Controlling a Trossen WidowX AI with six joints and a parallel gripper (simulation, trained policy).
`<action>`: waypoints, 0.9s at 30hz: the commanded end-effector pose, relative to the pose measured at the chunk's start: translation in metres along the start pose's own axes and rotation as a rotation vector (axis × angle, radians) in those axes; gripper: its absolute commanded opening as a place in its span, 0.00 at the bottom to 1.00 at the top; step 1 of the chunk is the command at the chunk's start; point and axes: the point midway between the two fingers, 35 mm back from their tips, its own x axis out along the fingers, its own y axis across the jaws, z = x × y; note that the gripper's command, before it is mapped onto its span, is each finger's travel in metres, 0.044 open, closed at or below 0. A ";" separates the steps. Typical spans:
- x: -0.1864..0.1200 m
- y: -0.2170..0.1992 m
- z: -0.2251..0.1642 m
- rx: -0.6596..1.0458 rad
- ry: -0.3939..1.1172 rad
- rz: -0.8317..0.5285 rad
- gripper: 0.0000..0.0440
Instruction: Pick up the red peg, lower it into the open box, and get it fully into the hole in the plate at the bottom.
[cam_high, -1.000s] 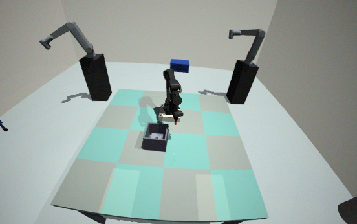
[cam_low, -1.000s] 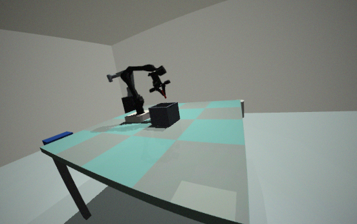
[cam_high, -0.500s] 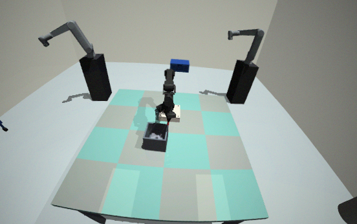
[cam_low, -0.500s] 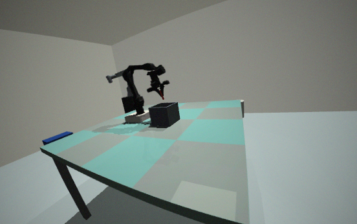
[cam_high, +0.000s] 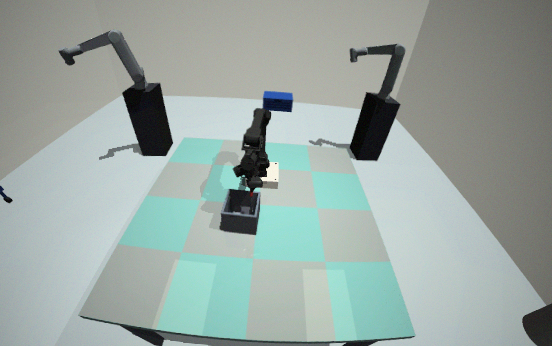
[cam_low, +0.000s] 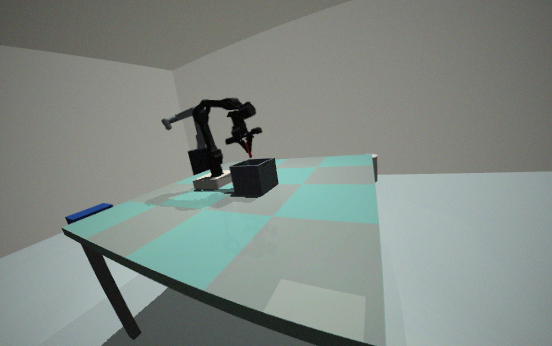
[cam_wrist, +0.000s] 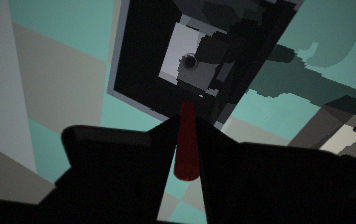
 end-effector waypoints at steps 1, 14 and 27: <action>0.005 0.003 0.010 -0.001 0.002 -0.004 0.00; 0.038 -0.001 0.033 -0.002 0.018 -0.049 0.00; 0.072 0.004 0.042 -0.023 0.048 -0.045 0.00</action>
